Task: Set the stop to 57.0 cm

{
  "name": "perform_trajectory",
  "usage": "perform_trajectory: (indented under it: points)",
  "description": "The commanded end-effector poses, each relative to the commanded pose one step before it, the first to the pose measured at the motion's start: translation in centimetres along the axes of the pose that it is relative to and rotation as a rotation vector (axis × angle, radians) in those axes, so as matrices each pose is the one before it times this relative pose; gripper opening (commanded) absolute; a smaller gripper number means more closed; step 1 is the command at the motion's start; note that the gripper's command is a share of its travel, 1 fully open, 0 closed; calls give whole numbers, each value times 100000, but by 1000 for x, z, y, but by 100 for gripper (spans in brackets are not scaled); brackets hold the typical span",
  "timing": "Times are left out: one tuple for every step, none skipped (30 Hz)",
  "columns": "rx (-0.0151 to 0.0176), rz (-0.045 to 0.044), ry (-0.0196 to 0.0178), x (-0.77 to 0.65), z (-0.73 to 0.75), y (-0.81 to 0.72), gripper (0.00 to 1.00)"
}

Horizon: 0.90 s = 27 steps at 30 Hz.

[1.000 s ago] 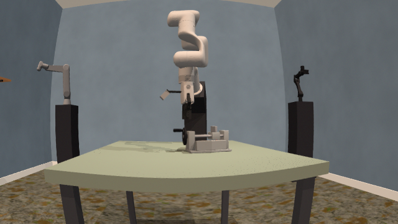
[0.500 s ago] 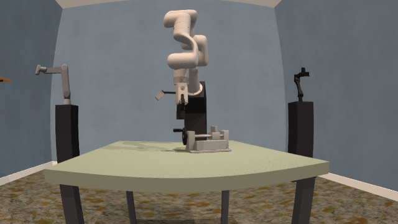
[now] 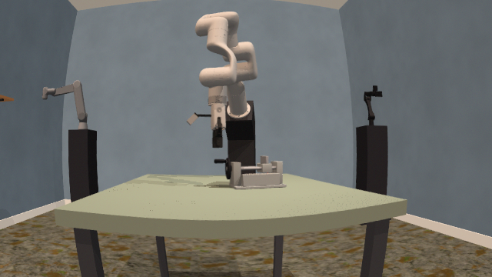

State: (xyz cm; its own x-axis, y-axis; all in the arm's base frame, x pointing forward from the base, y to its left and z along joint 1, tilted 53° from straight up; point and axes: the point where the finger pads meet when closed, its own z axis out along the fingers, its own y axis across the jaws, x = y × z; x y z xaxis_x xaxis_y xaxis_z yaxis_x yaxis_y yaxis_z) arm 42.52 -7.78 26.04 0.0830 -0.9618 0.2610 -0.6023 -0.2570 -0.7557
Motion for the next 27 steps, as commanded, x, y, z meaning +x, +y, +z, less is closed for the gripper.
perform_trajectory:
  points:
    - [266,14,-246,76,-54,-32,57]
    - [0,0,0,0,0,0,57]
    - [0,0,0,0,0,0,57]
    - [0,0,0,0,0,0,57]
    - [0,0,0,0,0,0,57]
    - [0,0,0,0,0,0,57]
    - [0,0,0,0,0,0,57]
    - [0,0,0,0,0,0,57]
    - [0,0,0,0,0,0,57]
    - [0,0,0,0,0,0,57]
    - [0,0,0,0,0,0,57]
    - [0,0,0,0,0,0,57]
    - [0,0,0,0,0,0,57]
    - [0,0,0,0,0,0,57]
    - [0,0,0,0,0,0,57]
    - [0,0,0,0,0,0,57]
    - [0,0,0,0,0,0,57]
    - [0,0,0,0,0,0,57]
    - [0,0,0,0,0,0,57]
    - [0,0,0,0,0,0,57]
    - [0,0,0,0,2,0,57]
    - [0,1,-1,0,16,0,57]
    - [1,1,-1,0,42,0,57]
    - [1,2,-2,0,77,0,57]
    - [1,1,-1,0,119,0,57]
    - [-1,-2,2,0,166,1,57]
    - [1,2,-1,0,206,0,57]
